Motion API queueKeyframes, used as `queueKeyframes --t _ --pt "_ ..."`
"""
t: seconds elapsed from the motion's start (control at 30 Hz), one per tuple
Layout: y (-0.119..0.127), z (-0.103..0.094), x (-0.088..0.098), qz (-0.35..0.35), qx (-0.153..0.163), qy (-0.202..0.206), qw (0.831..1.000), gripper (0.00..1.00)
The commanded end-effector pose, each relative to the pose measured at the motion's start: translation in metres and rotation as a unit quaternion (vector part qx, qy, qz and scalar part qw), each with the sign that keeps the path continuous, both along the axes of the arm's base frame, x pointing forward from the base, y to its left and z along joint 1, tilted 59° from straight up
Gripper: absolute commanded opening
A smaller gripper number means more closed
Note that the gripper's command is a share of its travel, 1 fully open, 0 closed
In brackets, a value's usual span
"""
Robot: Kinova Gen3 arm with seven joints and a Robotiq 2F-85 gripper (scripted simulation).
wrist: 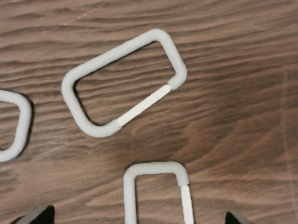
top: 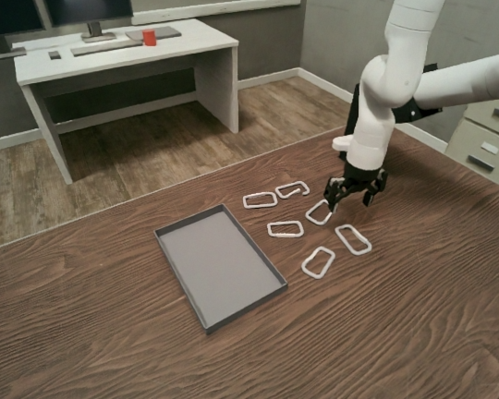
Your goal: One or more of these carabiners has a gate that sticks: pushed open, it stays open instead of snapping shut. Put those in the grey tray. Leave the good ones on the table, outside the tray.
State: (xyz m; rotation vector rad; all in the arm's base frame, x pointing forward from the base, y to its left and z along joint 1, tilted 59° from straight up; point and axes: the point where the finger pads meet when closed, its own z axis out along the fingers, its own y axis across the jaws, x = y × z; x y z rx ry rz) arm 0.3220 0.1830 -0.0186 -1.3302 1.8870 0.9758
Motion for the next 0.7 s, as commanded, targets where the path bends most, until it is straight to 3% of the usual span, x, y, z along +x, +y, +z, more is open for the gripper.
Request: queueKeyframes --t 0.0,0.27,0.3,0.67 --pt "-0.003 -0.005 0.006 -0.010 0.005 0.006 1.000 1.00" --pt "-0.003 -0.005 0.006 -0.010 0.005 0.006 1.000 1.00" --pt "-0.024 -0.038 0.013 -0.042 0.009 0.057 0.997 1.00" --pt "-0.024 -0.038 0.013 -0.042 0.009 0.057 0.997 1.00"
